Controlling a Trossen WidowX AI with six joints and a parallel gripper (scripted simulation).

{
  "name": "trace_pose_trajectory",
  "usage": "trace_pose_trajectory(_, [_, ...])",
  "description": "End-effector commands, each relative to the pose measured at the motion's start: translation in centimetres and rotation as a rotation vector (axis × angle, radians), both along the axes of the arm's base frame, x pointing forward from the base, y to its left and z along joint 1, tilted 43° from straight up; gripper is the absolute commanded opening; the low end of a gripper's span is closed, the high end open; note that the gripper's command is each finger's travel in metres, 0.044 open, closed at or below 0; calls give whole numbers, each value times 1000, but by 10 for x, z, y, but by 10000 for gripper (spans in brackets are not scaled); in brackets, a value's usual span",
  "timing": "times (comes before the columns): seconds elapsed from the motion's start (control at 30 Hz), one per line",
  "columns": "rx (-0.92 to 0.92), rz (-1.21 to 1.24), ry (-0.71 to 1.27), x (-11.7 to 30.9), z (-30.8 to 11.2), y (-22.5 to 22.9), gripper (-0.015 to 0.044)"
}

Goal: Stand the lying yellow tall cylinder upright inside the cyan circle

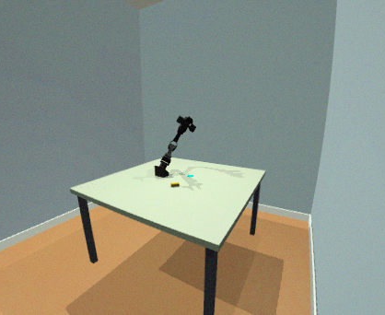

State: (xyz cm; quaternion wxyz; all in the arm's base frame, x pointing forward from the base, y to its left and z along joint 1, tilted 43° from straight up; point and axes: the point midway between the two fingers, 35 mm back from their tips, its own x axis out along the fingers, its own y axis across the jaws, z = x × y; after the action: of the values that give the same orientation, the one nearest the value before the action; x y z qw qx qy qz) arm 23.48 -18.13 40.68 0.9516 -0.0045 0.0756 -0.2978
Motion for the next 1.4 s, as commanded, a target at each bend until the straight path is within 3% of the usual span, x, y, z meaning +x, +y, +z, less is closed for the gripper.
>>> trace_pose_trajectory(0.0, [-4,50,133,18,-23,-8,309])
trace_pose_trajectory(0.73, [22,408,699,80,-157,-29,309])
trace_pose_trajectory(1.37, [90,851,1013,97,-270,-16,309])
